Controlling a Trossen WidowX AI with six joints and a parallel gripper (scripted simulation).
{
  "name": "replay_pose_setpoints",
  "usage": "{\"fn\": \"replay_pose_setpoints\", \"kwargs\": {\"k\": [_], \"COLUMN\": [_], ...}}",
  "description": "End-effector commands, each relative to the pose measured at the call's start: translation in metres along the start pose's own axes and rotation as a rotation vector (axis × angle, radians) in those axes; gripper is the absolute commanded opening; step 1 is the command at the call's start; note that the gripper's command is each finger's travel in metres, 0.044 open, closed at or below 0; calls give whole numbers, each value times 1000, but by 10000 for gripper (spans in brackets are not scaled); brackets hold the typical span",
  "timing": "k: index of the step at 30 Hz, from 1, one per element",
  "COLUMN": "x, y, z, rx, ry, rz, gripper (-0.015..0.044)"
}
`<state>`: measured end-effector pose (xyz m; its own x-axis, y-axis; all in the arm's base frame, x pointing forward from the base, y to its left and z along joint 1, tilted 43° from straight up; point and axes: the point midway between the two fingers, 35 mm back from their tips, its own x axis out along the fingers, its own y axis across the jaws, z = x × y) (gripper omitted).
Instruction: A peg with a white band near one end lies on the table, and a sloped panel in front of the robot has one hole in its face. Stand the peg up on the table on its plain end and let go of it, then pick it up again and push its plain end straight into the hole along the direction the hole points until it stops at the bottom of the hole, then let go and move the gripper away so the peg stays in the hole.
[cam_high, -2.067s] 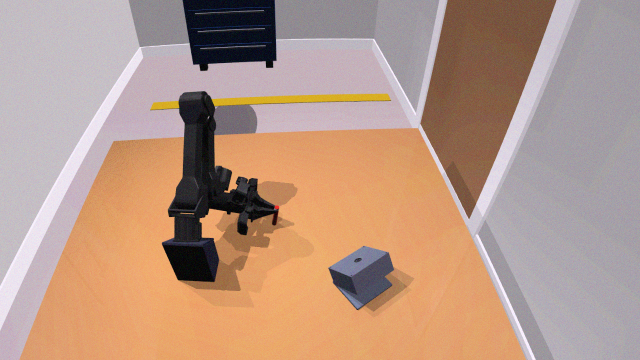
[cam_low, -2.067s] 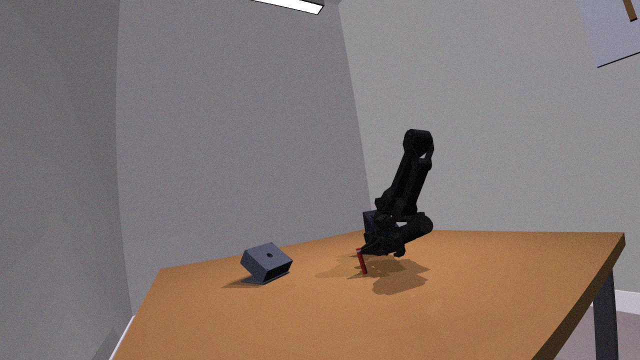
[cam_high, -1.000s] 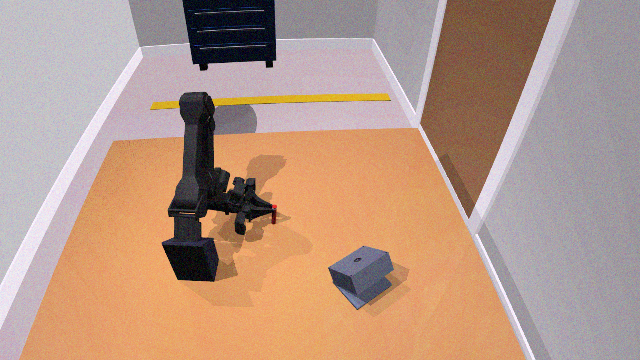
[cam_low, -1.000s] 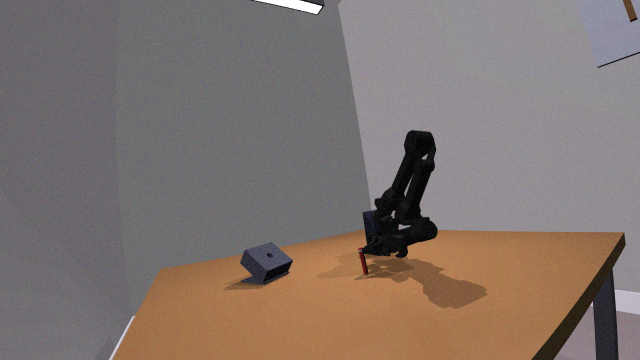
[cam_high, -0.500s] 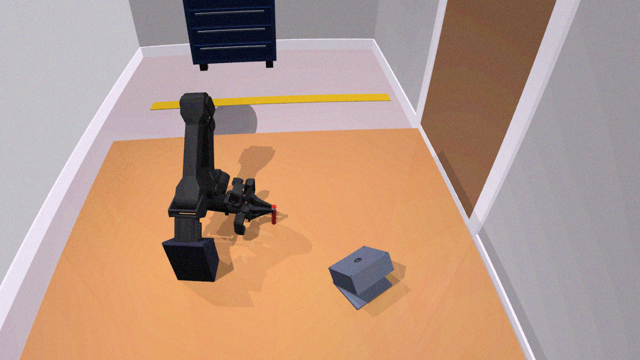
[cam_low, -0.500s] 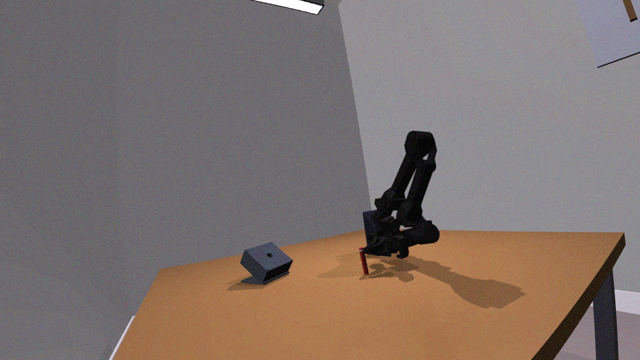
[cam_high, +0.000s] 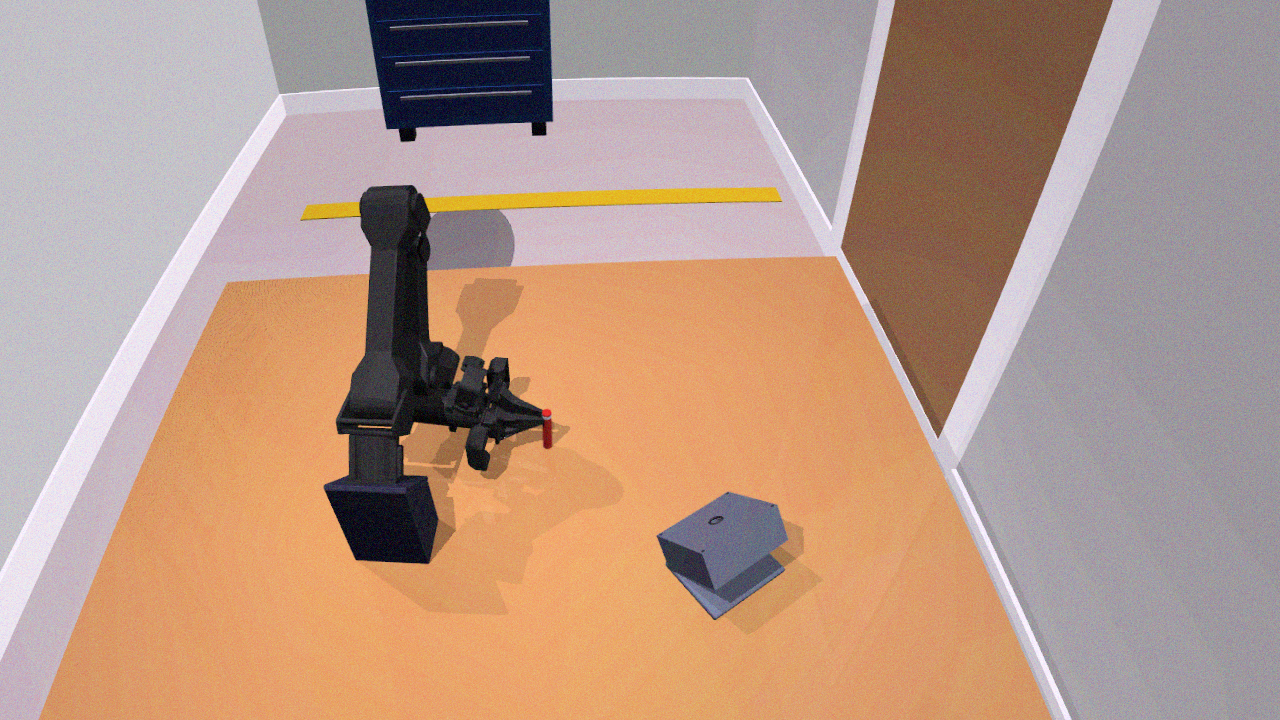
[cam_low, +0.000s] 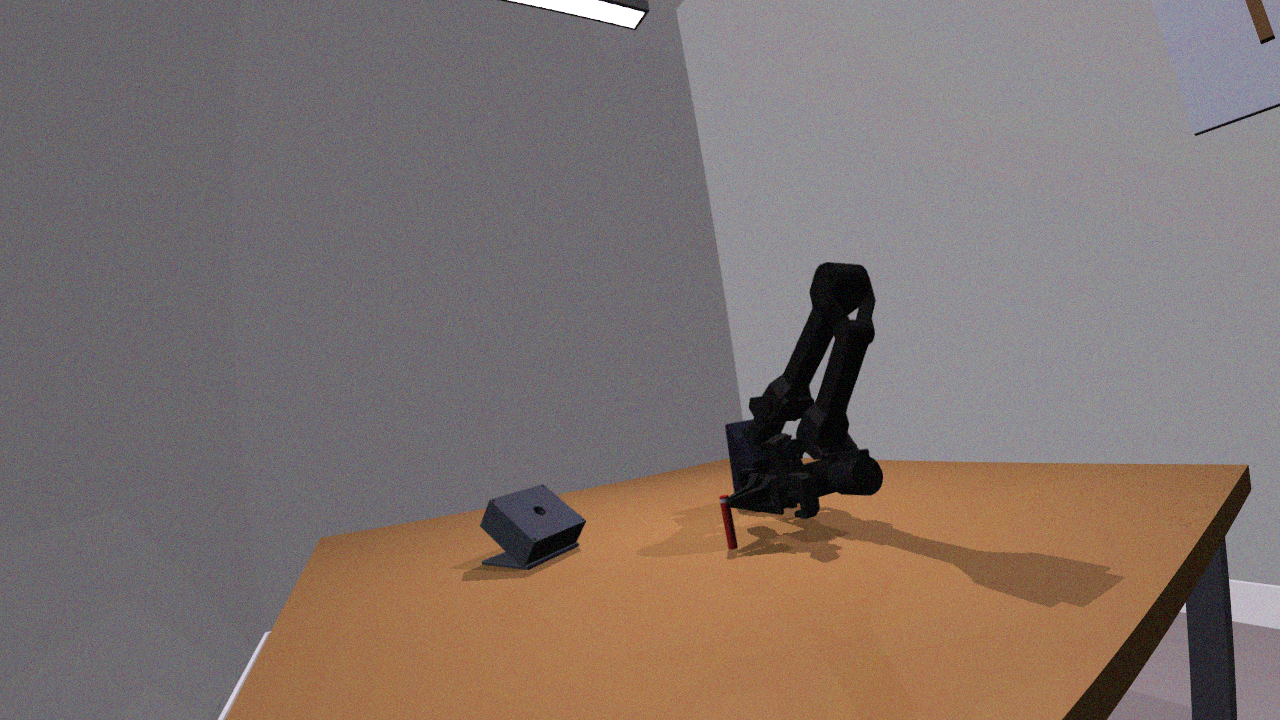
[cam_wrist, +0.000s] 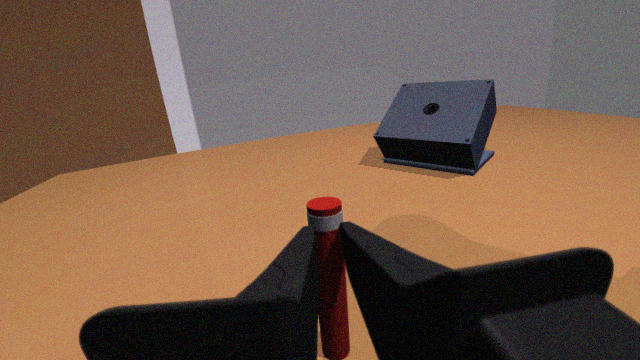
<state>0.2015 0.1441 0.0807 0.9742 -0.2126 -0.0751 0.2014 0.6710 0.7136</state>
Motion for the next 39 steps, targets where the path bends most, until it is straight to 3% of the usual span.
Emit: {"fn": "replay_pose_setpoints", "kwargs": {"k": [1,4,7,31,39], "x": [-1,0,0,0,0], "y": [0,0,1,1,1], "z": [-2,-1,0,0,0], "rx": [1,0,1,1,1], "ry": [2,0,-4,-4,-4], "rz": [0,0,0,0,0], "gripper": [49,49,128,130,340]}}
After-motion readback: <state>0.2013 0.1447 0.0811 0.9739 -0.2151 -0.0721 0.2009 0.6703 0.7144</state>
